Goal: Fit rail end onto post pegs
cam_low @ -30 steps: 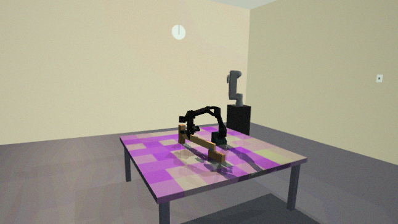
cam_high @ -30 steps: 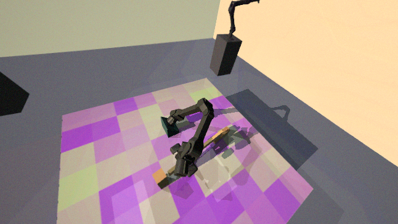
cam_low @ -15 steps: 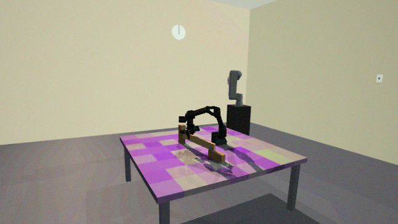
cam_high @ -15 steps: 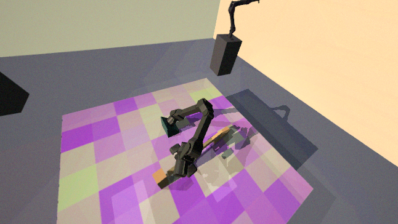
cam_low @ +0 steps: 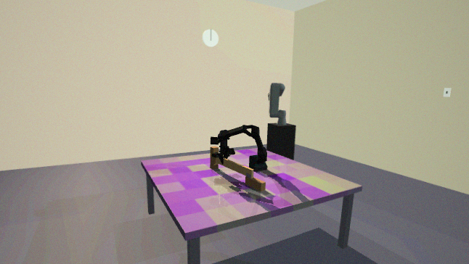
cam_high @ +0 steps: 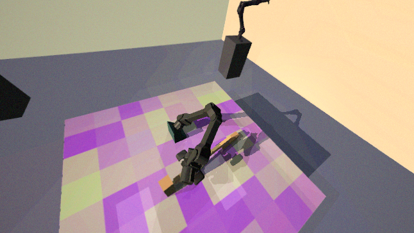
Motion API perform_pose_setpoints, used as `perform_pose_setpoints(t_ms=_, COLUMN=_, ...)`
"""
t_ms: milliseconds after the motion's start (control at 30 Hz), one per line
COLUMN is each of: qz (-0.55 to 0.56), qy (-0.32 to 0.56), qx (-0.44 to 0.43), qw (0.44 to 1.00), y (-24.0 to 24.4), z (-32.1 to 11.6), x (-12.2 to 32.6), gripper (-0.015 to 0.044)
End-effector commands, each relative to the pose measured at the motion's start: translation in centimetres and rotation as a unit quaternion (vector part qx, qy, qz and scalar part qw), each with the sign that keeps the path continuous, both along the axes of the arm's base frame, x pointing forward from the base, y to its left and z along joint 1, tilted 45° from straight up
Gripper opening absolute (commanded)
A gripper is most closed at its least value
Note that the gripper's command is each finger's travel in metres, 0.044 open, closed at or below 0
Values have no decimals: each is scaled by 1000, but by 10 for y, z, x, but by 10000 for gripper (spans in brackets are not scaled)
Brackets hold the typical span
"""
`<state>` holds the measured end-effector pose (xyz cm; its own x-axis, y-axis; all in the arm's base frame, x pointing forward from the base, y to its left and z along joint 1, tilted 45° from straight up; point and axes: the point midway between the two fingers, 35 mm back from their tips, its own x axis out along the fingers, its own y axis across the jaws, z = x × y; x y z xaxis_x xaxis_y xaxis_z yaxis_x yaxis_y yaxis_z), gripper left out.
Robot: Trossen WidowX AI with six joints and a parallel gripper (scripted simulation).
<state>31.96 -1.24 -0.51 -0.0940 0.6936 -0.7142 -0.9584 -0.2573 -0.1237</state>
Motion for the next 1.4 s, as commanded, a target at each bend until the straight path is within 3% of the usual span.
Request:
perform_pose_setpoints(t_ms=0, qz=-3, qy=-5, qx=-1, qw=1000, y=-4, z=1, x=2, gripper=0)
perform_pose_setpoints(t_ms=1367, qz=-3, qy=-5, qx=-1, qw=1000, y=-10, z=-5, x=4, gripper=0)
